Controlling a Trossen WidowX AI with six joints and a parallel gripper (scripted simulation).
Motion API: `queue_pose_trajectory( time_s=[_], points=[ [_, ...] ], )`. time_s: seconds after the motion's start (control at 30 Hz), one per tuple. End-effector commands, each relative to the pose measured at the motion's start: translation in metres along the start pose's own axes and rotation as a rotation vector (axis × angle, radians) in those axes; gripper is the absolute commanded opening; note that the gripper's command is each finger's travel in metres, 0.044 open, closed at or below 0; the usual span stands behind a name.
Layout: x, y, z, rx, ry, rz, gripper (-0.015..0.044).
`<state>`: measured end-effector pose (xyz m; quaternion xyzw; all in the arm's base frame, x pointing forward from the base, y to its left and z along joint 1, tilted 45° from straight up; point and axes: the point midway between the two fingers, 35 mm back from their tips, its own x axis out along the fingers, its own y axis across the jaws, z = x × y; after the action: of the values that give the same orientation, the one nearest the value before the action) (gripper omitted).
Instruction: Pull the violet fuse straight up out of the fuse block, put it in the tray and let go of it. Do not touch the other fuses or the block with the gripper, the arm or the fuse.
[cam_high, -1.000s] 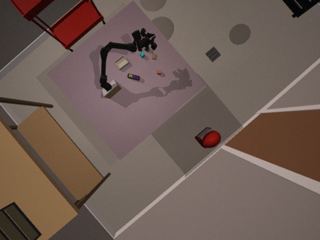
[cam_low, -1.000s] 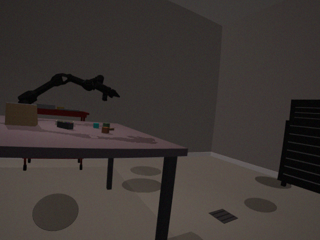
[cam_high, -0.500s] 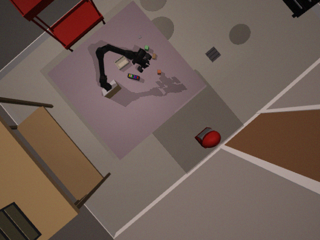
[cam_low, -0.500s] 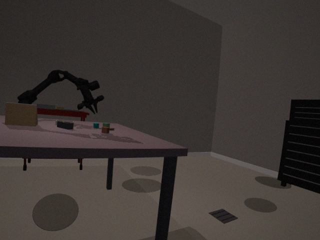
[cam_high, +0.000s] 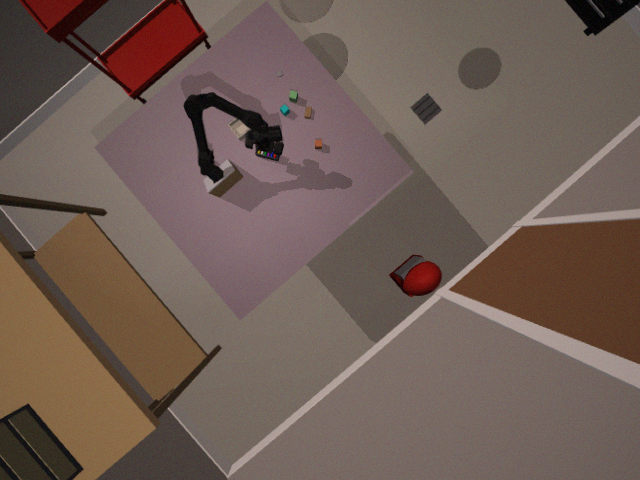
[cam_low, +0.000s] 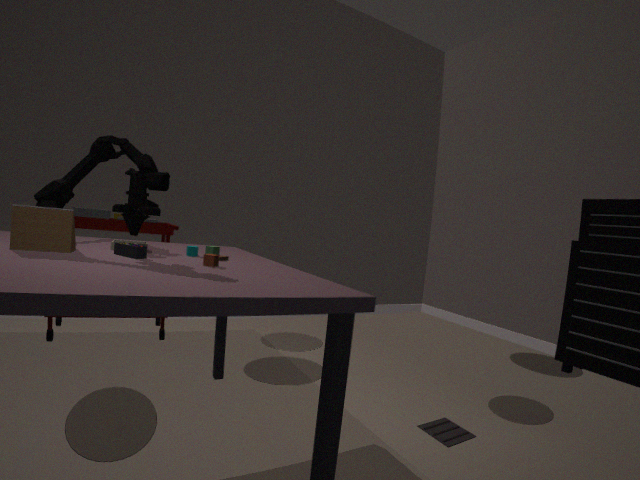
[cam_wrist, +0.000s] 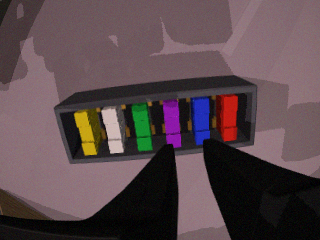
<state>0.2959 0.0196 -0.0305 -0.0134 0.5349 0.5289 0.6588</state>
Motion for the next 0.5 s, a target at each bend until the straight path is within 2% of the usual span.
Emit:
queue_pose_trajectory(
  time_s=[0.0,0.47],
  points=[
    [-0.003,0.005,0.0,0.024,-0.005,0.008,0.0067],
    [0.009,0.004,0.0,0.024,-0.005,0.008,0.0067]
  ],
)
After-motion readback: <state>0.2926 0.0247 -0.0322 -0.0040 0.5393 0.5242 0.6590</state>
